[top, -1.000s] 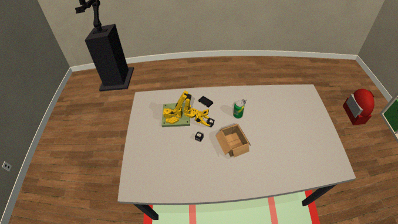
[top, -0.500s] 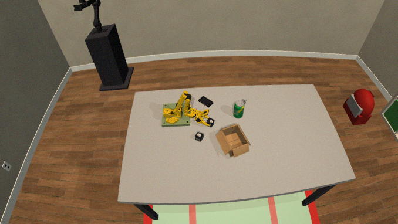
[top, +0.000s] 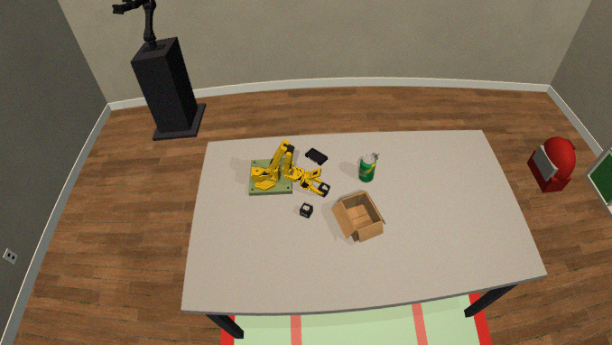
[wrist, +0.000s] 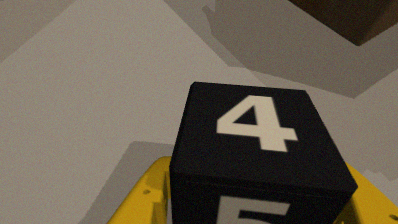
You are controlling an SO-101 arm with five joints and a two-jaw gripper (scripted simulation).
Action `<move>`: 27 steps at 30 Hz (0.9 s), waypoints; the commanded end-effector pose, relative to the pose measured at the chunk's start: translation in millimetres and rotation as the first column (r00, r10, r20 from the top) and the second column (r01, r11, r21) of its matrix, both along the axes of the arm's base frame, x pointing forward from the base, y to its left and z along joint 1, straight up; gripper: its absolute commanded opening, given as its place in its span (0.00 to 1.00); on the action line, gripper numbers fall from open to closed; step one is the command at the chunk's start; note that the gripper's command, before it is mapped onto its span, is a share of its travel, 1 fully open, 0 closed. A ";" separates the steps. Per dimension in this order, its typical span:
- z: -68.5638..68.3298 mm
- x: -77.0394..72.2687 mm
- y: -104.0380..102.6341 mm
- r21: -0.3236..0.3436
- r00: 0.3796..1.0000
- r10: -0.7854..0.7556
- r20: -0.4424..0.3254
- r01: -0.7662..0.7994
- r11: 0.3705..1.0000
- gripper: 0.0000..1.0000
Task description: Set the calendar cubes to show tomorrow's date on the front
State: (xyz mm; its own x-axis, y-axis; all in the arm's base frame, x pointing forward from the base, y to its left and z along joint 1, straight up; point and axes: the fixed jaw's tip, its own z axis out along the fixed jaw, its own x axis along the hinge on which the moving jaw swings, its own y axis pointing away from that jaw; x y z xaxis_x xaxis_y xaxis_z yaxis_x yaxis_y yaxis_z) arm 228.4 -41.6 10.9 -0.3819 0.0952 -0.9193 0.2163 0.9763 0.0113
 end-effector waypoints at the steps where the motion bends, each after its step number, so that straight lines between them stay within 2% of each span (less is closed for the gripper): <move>1: 0.3 0.7 -2.2 -0.009 1.000 -0.006 0.007 0.006 1.000 0.29; 13: 0.3 0.7 -2.2 -0.009 1.000 -0.006 0.007 0.006 1.000 0.35; 22: 0.3 0.7 -2.2 -0.009 1.000 -0.006 0.007 0.006 1.000 0.36; 25: 0.6 0.2 -2.0 0.012 1.000 -0.014 0.012 0.014 1.000 0.36; 27: 1.4 -0.9 -1.5 0.053 0.999 -0.032 0.021 0.030 0.998 0.36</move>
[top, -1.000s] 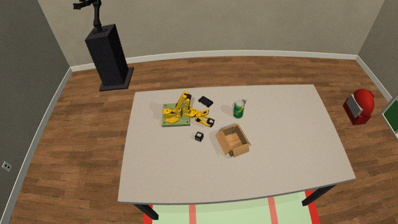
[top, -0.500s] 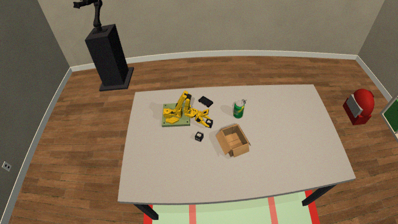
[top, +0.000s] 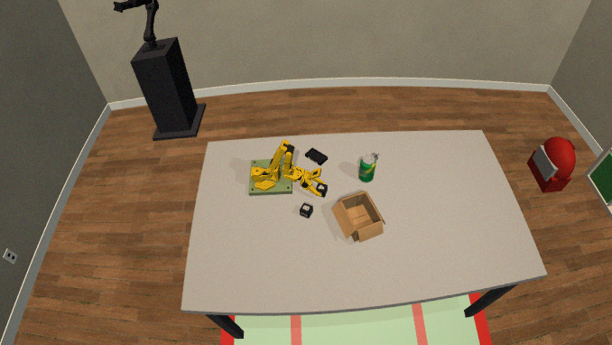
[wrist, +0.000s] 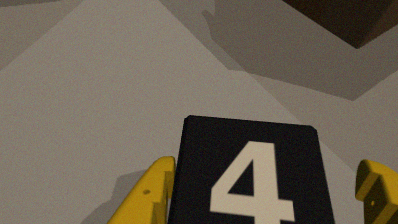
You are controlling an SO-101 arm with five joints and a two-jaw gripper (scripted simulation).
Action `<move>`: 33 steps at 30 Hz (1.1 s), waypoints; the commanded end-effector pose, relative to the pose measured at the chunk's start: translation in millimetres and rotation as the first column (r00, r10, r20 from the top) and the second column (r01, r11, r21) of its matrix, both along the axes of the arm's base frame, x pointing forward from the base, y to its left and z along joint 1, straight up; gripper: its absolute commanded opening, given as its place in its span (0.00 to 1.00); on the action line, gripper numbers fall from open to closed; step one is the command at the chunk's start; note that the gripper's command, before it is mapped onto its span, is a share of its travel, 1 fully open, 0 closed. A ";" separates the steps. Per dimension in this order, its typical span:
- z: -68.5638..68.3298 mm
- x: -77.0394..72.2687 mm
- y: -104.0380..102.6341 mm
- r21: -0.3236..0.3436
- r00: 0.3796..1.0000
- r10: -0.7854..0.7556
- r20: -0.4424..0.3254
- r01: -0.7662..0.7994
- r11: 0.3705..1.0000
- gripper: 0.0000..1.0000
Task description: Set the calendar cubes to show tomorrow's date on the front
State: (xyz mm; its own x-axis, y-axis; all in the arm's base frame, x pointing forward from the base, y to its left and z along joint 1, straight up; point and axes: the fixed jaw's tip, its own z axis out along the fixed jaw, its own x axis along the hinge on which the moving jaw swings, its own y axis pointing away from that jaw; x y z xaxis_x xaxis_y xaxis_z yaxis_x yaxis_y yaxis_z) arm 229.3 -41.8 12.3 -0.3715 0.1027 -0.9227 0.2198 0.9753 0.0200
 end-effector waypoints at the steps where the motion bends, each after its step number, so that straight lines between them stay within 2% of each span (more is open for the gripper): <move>1: 0.6 -2.6 -0.9 0.077 0.999 -0.040 0.017 0.039 0.996 0.36; 4: 3.2 -6.1 0.5 0.209 0.995 -0.096 0.040 0.086 0.974 0.36; 9: 7.6 -12.3 2.7 0.428 0.979 -0.195 0.057 0.153 0.891 0.36; 11: 7.6 -12.3 2.7 0.428 0.979 -0.195 0.057 0.153 0.891 0.36; 12: 10.0 -15.6 3.3 0.535 0.967 -0.249 0.060 0.180 0.826 0.36; 14: 10.6 -17.0 3.6 0.571 0.962 -0.267 0.053 0.190 0.798 0.36; 33: 10.4 -16.9 3.9 0.577 0.962 -0.270 0.044 0.196 0.793 0.36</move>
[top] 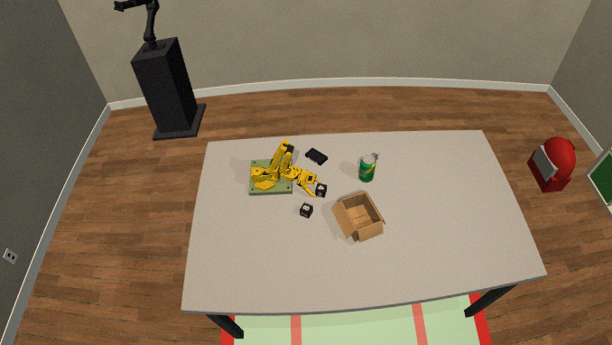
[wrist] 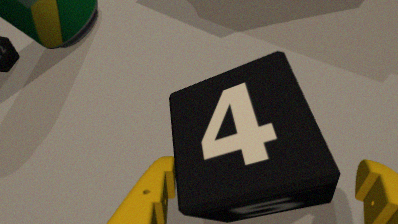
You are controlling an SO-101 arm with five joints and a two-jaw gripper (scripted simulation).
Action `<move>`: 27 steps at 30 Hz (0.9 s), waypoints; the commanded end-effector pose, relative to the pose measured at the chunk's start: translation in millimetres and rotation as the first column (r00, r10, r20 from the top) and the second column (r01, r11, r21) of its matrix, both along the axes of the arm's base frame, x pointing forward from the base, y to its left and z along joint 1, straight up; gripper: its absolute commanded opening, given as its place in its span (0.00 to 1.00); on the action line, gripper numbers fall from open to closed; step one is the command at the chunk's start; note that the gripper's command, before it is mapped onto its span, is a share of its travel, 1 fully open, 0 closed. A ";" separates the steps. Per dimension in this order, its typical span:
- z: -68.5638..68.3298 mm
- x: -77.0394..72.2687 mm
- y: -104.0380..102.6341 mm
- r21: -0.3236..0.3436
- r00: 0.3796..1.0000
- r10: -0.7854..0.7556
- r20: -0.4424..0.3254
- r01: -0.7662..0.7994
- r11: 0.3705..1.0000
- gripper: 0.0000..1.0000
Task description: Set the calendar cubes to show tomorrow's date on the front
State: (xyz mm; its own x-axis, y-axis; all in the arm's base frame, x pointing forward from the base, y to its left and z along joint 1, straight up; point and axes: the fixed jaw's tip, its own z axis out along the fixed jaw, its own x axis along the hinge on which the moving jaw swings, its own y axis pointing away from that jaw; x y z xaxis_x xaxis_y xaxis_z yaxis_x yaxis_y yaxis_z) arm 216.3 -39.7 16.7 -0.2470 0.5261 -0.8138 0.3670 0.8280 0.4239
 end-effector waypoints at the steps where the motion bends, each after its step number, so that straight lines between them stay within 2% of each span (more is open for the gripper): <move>1: 6.0 -3.9 1.8 0.190 0.996 -0.080 0.044 0.070 0.979 0.36; 17: 6.9 -3.4 1.7 0.189 0.996 -0.078 0.050 0.068 0.980 0.36; 27: 18.9 1.0 0.8 0.187 0.991 -0.064 0.114 0.042 0.981 0.35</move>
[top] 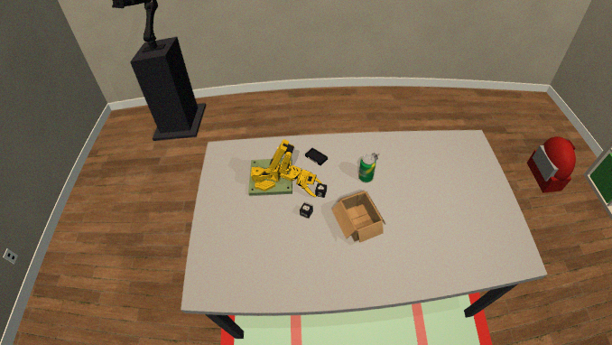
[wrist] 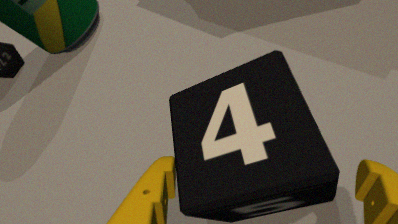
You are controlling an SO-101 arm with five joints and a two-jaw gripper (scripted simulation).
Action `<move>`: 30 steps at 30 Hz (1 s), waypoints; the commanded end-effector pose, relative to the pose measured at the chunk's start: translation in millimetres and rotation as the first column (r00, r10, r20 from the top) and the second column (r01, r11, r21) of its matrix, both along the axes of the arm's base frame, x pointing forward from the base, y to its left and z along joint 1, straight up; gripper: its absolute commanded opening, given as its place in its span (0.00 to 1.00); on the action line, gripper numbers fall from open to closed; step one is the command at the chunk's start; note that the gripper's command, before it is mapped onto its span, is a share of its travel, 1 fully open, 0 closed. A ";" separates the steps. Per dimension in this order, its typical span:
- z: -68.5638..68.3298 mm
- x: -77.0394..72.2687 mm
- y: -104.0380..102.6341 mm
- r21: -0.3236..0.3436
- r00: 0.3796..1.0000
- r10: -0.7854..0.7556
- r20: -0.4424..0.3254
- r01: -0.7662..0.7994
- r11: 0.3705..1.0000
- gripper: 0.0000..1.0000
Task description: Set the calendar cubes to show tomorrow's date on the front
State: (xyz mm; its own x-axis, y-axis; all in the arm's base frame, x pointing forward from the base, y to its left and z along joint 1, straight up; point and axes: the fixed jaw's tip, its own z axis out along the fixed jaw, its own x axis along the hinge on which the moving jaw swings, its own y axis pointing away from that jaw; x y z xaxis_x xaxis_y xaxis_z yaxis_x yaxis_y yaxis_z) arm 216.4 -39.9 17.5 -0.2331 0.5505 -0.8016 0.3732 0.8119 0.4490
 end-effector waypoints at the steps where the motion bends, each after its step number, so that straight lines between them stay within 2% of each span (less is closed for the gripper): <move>1: 18.0 0.9 0.9 0.160 0.993 -0.050 0.108 0.033 0.987 0.35; 2: 18.0 0.9 0.9 0.160 0.993 -0.050 0.108 0.033 0.987 0.35; 3: 22.5 1.4 0.6 0.193 0.989 -0.066 0.133 0.039 0.980 0.35; 7: 28.0 2.3 0.4 0.189 0.985 -0.059 0.161 0.028 0.982 0.35; 12: 38.4 3.2 -0.2 0.223 0.973 -0.076 0.217 0.026 0.974 0.35; 30: 39.1 3.4 -0.2 0.221 0.973 -0.075 0.220 0.025 0.975 0.35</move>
State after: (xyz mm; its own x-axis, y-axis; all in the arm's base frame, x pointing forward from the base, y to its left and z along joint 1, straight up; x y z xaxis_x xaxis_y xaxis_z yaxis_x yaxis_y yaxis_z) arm 217.9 -40.7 27.2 -0.1584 0.6236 -0.7655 0.3705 0.7562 0.5394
